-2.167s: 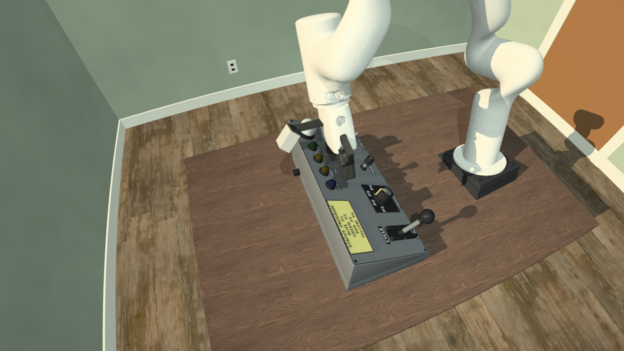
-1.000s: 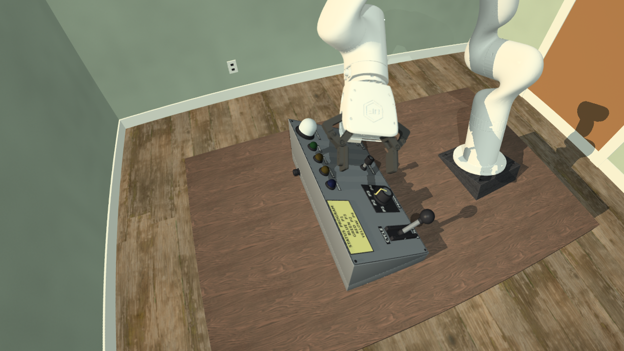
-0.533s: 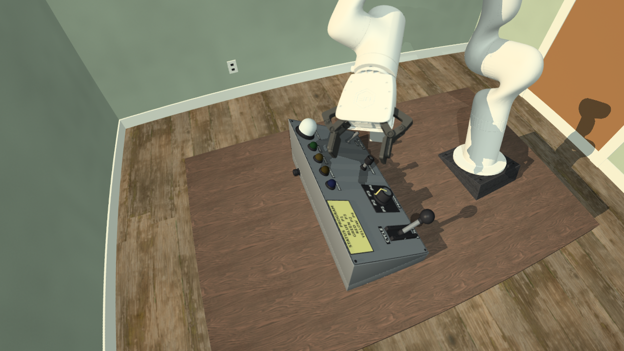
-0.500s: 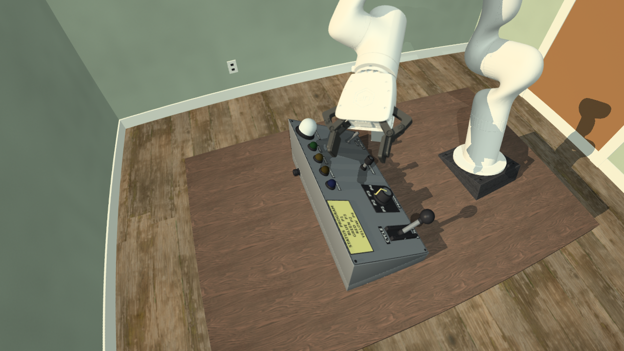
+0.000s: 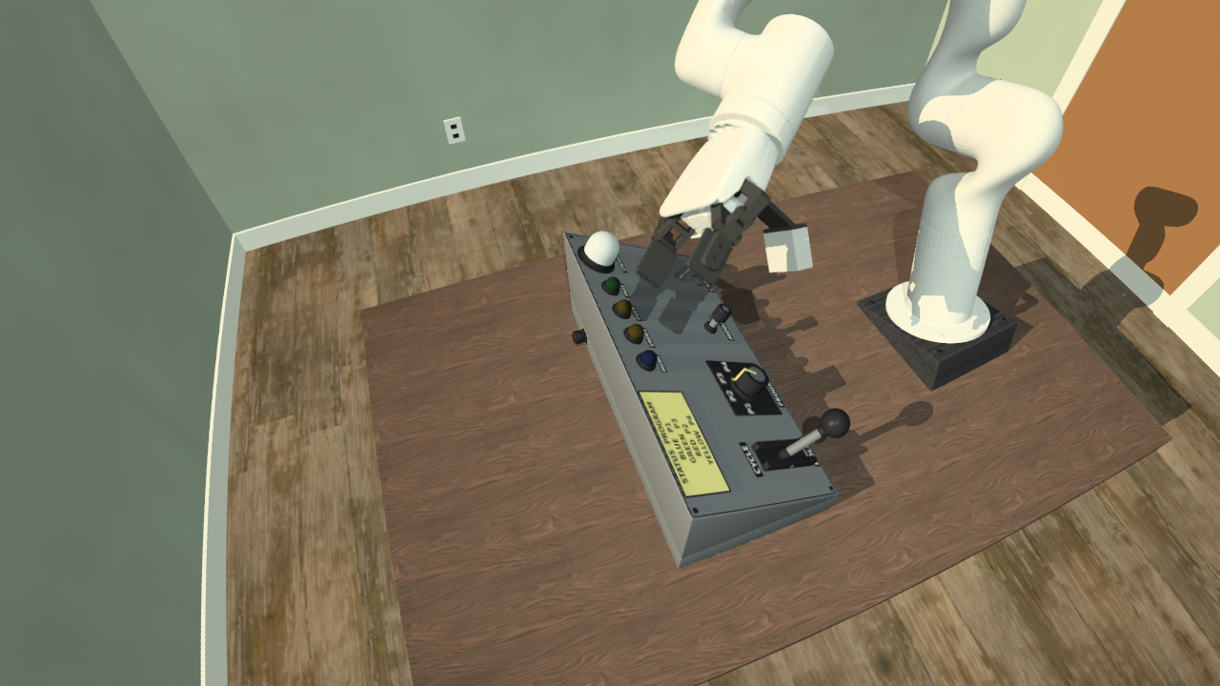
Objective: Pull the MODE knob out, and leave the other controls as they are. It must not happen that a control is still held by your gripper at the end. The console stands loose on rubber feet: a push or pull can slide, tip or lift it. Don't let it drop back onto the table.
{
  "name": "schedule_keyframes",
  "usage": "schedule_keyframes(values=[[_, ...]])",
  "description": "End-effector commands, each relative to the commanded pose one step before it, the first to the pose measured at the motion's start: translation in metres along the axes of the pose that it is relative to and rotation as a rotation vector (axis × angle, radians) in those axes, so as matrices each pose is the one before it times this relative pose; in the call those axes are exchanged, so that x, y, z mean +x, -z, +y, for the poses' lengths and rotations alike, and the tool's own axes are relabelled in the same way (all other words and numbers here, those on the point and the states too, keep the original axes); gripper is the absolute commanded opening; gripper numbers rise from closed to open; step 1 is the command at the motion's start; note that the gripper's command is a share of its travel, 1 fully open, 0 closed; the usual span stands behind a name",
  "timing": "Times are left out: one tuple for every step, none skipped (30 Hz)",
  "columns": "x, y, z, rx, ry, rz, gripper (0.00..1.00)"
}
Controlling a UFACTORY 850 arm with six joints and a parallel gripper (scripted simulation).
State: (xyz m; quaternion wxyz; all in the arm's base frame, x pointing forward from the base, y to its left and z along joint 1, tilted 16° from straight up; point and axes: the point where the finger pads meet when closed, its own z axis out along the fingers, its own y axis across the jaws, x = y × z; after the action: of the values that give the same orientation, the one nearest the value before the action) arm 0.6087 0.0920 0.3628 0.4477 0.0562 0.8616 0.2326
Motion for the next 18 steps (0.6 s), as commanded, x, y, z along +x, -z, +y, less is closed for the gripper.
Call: schedule_keyframes(values=[[-0.00262,0.00316,-0.00369,0.03402,-0.07478,-0.03432,1.00],[0.00000,0.00000,0.00000,0.00000,0.00000,0.00000,1.00],[-0.00078,0.00425,-0.00697,0.02673,-0.08897,-0.02156,1.00],[-0.00098,0.00426,-0.00726,0.02585,-0.08780,-0.02172,1.00],[0.00000,0.00000,0.00000,0.00000,0.00000,0.00000,1.00],[-0.00123,0.00424,-0.00751,0.02497,-0.08658,-0.02185,1.00],[0.00000,0.00000,0.00000,0.00000,0.00000,0.00000,1.00],[-0.00151,0.00421,-0.00773,0.02408,-0.08532,-0.02196,1.00],[0.00000,0.00000,0.00000,0.00000,0.00000,0.00000,1.00],[-0.00182,0.00416,-0.00791,0.02319,-0.08401,-0.02205,1.00],[0.00000,0.00000,0.00000,0.00000,0.00000,0.00000,1.00],[-0.00215,0.00410,-0.00805,0.02229,-0.08267,-0.02210,1.00],[0.00000,0.00000,0.00000,0.00000,0.00000,0.00000,1.00],[-0.00250,0.00402,-0.00814,0.02139,-0.08130,-0.02213,1.00],[0.00000,0.00000,0.00000,0.00000,0.00000,0.00000,1.00],[-0.00286,0.00393,-0.00819,0.02049,-0.07989,-0.02213,1.00],[0.00000,0.00000,0.00000,0.00000,0.00000,0.00000,1.00],[0.00000,0.00000,0.00000,0.00000,0.00000,0.00000,1.00]])
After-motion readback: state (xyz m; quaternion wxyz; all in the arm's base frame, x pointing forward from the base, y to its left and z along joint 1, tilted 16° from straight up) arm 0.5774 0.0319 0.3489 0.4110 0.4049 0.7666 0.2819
